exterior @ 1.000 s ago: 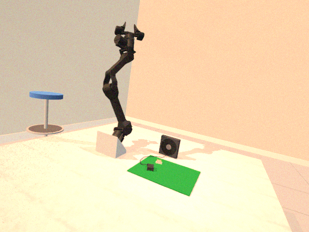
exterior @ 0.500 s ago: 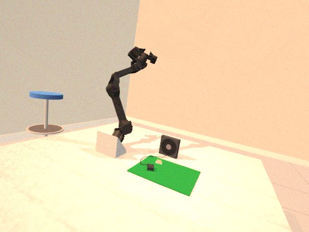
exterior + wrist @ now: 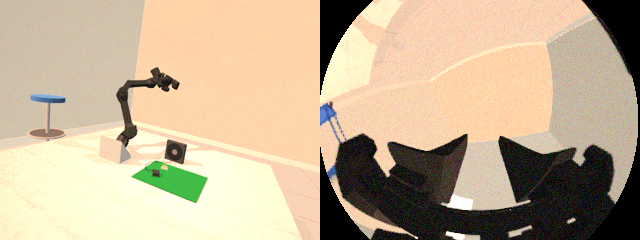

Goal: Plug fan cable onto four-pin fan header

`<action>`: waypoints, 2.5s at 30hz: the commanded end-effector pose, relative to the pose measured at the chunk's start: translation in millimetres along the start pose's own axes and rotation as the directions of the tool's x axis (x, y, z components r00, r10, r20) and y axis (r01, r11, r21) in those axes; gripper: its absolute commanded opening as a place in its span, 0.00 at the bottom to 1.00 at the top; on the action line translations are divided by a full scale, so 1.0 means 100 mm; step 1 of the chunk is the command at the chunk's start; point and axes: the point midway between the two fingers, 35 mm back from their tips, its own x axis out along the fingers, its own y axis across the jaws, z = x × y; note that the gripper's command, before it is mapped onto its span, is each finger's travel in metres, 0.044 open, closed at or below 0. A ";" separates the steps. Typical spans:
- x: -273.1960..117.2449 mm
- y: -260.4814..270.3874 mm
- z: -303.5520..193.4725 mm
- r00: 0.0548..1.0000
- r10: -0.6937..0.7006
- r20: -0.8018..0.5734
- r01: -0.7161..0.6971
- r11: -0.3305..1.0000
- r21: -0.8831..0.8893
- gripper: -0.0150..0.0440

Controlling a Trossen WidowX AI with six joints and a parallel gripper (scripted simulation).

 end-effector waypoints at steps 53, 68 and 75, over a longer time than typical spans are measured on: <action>-5.48 4.22 1.11 -0.365 0.478 0.799 -0.606 -0.774 0.187 0.61; -5.60 4.47 1.73 -0.363 0.479 0.800 -0.606 -0.773 0.188 0.61; -5.62 4.51 1.81 -0.363 0.479 0.799 -0.606 -0.773 0.188 0.61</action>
